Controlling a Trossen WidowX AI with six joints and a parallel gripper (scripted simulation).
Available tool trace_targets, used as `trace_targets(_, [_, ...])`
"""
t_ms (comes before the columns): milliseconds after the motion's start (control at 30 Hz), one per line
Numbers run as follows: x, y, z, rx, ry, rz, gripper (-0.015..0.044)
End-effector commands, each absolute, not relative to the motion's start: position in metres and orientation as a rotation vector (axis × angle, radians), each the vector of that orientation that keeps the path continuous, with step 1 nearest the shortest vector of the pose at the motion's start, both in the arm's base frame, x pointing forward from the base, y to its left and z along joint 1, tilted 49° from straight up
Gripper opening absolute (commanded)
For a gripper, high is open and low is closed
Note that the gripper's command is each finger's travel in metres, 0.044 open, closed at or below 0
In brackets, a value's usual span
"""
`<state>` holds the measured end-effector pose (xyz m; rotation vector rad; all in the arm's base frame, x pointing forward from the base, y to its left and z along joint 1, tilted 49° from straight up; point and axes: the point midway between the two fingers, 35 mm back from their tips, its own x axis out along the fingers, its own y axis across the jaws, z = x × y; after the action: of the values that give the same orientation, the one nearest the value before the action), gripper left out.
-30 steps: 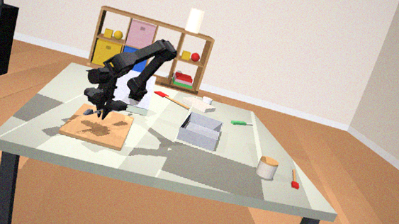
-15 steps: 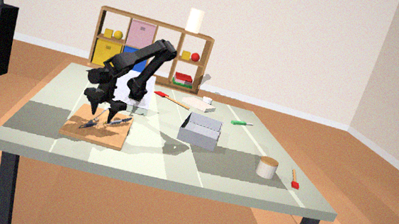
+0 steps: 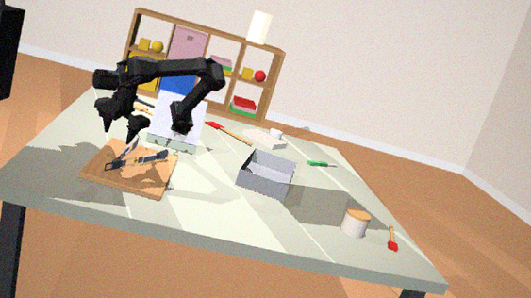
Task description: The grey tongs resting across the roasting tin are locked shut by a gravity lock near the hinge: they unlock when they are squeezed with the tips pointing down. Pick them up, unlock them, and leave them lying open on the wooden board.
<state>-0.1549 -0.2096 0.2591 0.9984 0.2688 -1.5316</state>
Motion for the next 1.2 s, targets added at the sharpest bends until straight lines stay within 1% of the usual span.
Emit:
trace_targets(0, [-0.187, -0.185, 0.257, 1.005, 0.244, -1.522, 0.0440])
trace_targets(133, [-0.216, -0.156, 0.259, 0.975, 0.195, -1.534, 0.0440])
trace_targets(200, [-0.221, -0.150, 0.259, 0.967, 0.184, -1.539, 0.0440])
trace_targets(333, [-0.221, -0.149, 0.262, 0.969, 0.184, -1.552, 0.0440])
trace_targets(500, [-0.216, -0.128, 0.290, 0.997, 0.166, -1.702, 0.0440])
trace_targets(1167, [-0.216, -0.128, 0.291, 0.998, 0.166, -1.706, 0.0440])
